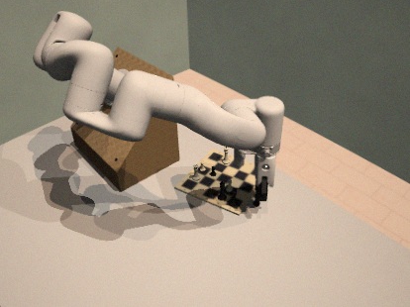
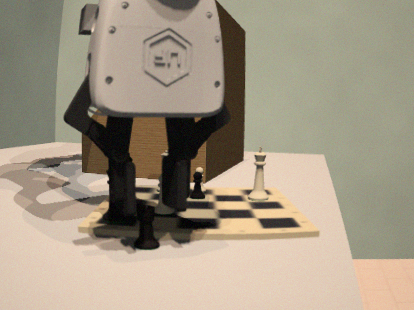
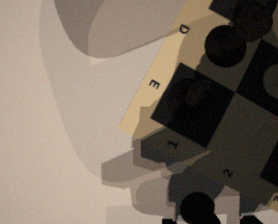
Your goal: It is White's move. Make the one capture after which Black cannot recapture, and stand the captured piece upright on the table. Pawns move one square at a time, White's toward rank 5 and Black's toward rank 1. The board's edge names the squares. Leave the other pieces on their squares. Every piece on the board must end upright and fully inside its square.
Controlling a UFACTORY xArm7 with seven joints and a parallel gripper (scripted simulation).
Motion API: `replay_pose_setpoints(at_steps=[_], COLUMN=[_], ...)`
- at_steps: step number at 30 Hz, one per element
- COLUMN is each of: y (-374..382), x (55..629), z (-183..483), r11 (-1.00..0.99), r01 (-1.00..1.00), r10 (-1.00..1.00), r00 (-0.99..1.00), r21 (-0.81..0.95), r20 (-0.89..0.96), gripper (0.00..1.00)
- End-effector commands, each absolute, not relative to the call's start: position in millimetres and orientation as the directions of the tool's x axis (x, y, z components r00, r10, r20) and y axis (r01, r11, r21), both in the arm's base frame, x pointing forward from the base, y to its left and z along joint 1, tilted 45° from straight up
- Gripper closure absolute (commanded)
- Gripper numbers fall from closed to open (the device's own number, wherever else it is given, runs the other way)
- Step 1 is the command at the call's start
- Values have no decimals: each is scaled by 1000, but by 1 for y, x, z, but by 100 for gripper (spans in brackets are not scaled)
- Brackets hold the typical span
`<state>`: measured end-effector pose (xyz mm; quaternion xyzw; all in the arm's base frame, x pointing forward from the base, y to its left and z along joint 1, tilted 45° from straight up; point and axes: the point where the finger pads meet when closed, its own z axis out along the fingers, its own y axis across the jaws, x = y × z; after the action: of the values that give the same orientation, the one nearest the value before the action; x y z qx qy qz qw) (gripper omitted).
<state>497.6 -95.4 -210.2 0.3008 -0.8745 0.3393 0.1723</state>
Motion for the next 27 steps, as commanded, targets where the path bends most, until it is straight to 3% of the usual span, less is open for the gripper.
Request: replay_pose_setpoints(at_steps=[1,17,18,27], y=[-78,-49,-49,-49], x=[501,505,505,505], z=[-194,-164,-164,-164], r11=[589,589,589,589], r01=[-643,-643,-643,-643], r10=[-413,-413,-413,-413], r00=[-760,-760,-760,-760], r21=[-490,-490,-490,-490], r20=[501,501,501,501], gripper=[61,61,0,0])
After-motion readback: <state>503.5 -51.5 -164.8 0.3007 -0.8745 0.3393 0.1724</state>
